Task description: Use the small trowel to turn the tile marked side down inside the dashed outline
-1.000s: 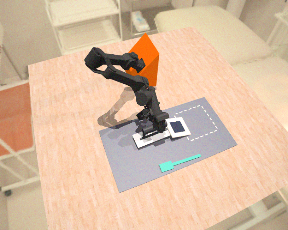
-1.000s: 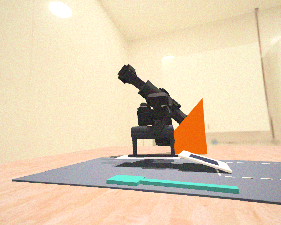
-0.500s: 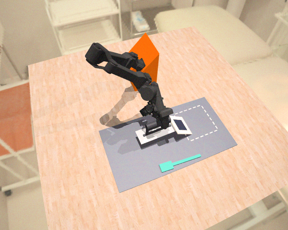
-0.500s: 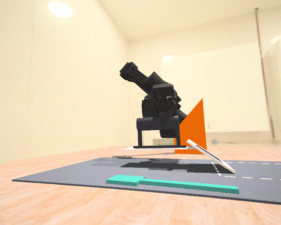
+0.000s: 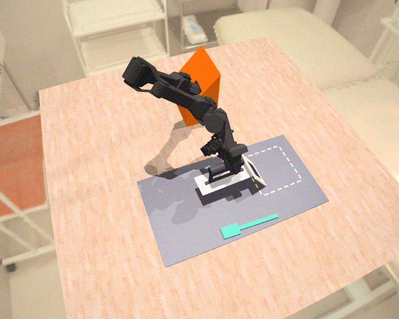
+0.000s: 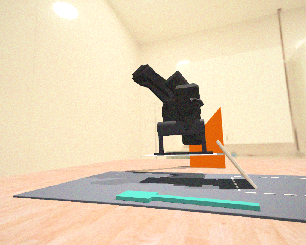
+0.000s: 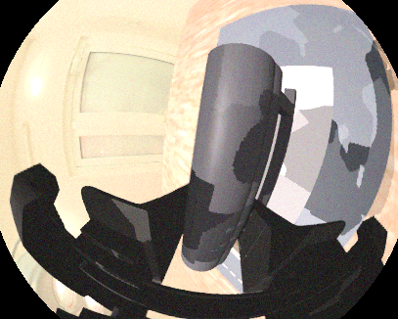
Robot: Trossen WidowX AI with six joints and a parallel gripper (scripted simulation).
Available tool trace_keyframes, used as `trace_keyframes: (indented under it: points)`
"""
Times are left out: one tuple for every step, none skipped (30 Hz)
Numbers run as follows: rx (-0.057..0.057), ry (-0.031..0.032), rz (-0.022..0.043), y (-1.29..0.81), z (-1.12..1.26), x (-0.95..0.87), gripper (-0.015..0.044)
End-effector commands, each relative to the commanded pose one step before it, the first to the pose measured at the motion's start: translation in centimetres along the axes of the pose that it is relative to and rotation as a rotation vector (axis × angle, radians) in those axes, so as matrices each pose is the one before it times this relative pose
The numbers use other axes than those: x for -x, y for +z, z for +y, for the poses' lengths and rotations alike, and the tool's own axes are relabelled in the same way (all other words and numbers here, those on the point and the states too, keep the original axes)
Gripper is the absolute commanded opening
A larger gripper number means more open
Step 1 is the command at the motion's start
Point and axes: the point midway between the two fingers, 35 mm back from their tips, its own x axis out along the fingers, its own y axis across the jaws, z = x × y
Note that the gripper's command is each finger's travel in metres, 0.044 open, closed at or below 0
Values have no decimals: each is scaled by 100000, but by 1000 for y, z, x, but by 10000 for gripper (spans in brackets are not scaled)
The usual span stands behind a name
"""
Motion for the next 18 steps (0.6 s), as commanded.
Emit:
trace_keyframes:
  points:
    - [-349,1694,369,-954,836,309,0]
    - [-9,3,5,-186,37,31,0]
    - [-11,1,8,-207,33,26,0]
    - [-9,3,5,-189,30,25,0]
    - [-11,1,7,-212,25,19,0]
    - [-9,3,4,-188,21,18,0]
    - [-11,1,7,-213,16,12,0]
    - [-9,3,4,-189,13,11,0]
    - [-11,1,7,-215,7,4,0]
    - [-9,3,4,-188,5,5,0]
    - [-10,2,6,-216,-2,-3,0]
    - [-8,3,4,-187,-3,-2,0]
    - [-10,2,6,-216,-11,-10,0]
    - [-8,3,4,-186,-10,-8,0]
    - [-10,2,5,-215,-20,-18,0]
    - [-8,3,3,-184,-18,-15,0]
    - [-9,2,5,-214,-29,-25,0]
    - [-7,3,3,-182,-26,-21,0]
